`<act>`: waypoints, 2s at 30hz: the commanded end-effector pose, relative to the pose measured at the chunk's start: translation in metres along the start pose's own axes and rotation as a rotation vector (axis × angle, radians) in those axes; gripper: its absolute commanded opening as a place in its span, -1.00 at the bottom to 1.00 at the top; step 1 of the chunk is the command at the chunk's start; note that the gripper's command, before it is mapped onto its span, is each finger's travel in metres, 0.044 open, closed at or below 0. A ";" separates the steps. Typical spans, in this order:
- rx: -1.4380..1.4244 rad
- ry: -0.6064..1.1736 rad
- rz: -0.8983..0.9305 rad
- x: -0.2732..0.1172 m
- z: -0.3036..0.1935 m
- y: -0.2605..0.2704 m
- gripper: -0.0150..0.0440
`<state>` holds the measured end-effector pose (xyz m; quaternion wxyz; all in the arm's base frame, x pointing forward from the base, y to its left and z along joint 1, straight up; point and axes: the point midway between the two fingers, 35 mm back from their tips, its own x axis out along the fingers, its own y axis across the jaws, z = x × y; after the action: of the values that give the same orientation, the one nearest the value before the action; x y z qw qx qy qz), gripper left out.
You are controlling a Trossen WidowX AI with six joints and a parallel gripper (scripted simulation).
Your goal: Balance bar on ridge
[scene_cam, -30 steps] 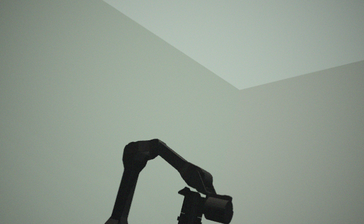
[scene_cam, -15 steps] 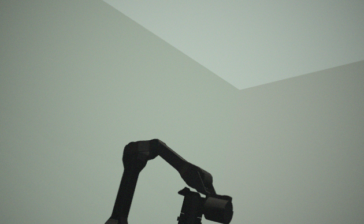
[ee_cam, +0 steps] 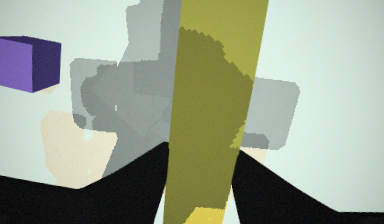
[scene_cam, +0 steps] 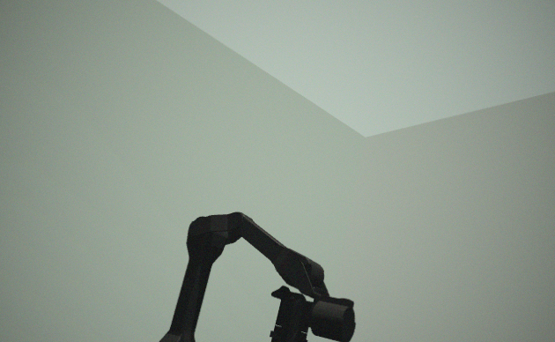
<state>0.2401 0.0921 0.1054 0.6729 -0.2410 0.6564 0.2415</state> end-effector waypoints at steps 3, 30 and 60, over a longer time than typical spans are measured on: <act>-0.002 0.001 0.000 0.000 0.000 0.000 -0.49; 0.000 0.000 0.000 0.000 0.000 0.000 -0.49; 0.000 0.000 0.000 0.000 0.000 0.000 0.08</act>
<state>0.2401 0.0922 0.1054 0.6729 -0.2410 0.6563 0.2416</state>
